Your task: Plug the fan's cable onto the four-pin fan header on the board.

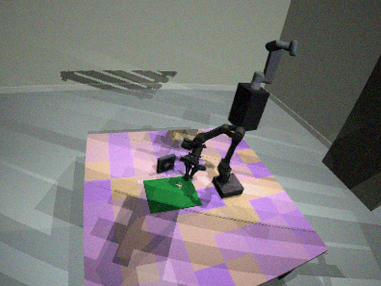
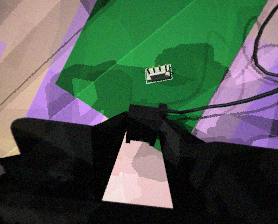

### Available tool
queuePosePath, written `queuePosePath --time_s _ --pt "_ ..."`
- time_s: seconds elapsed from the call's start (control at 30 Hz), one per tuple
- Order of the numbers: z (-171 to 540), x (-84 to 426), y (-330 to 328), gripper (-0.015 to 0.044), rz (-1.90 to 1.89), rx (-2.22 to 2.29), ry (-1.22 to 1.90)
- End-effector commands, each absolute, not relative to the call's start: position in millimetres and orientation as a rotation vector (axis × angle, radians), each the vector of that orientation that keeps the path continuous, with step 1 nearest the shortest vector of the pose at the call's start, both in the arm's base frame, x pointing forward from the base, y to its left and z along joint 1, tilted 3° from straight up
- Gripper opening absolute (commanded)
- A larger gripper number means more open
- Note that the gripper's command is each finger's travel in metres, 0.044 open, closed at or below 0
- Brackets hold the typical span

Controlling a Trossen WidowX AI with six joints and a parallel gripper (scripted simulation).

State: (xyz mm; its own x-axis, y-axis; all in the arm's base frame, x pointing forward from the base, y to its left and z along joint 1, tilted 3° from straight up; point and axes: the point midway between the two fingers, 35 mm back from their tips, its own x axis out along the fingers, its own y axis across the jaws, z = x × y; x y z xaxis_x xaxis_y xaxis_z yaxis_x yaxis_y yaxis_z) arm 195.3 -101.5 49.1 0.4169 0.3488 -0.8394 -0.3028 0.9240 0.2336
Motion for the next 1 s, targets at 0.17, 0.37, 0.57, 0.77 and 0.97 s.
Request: queuePosePath --time_s 0.17,0.37,0.57,0.77,0.97 --pt "43.7 193.6 -100.2 0.0 0.432 0.073 0.95" --pt "42.6 192.7 -100.6 0.0 0.435 0.079 0.865" --pt "42.4 191.5 -101.3 0.0 0.43 0.08 0.777" --pt "43.2 190.1 -102.4 0.0 0.419 0.075 0.689" --pt "44.8 188.3 -103.8 0.0 0.4 0.066 0.6"
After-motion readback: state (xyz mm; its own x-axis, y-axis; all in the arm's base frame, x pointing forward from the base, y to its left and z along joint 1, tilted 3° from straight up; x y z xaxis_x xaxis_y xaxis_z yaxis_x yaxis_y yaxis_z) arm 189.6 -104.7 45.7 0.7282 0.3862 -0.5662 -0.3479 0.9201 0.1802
